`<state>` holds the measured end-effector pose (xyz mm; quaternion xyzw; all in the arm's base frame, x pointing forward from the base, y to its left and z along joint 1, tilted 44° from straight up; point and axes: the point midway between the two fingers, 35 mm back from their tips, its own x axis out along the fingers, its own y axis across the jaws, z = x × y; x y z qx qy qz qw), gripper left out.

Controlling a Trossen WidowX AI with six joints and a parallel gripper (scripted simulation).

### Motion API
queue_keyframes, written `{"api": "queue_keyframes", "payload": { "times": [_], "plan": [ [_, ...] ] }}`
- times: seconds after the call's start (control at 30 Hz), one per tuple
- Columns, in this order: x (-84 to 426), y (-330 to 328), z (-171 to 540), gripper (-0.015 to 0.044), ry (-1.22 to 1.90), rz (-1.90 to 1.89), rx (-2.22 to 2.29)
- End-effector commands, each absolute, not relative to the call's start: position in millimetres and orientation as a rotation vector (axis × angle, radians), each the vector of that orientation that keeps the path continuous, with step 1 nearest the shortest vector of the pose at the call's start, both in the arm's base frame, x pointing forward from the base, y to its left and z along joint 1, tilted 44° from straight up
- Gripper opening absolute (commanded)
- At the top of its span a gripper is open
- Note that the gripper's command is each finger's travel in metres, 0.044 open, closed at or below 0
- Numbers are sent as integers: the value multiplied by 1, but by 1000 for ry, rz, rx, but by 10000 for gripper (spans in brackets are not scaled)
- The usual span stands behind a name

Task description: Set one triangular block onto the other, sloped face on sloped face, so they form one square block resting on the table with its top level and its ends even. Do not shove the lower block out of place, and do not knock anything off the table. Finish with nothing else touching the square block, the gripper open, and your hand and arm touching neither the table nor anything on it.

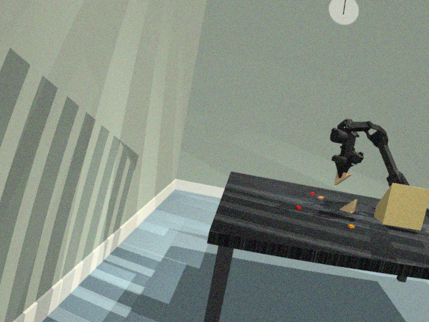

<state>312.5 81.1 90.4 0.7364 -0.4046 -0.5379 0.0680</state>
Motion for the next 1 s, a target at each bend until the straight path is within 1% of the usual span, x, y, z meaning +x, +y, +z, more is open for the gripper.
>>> {"api": "queue_keyframes", "payload": {
  "times": [0.0, 0.43, 0.97],
  "plan": [
    [309, 67, 105, 0, -1218, -1614, 2207],
    [298, 34, 141, 0, -1228, -1604, 2200],
    [287, 6, 95, 0, -1228, -1604, 2200]
  ]
}}
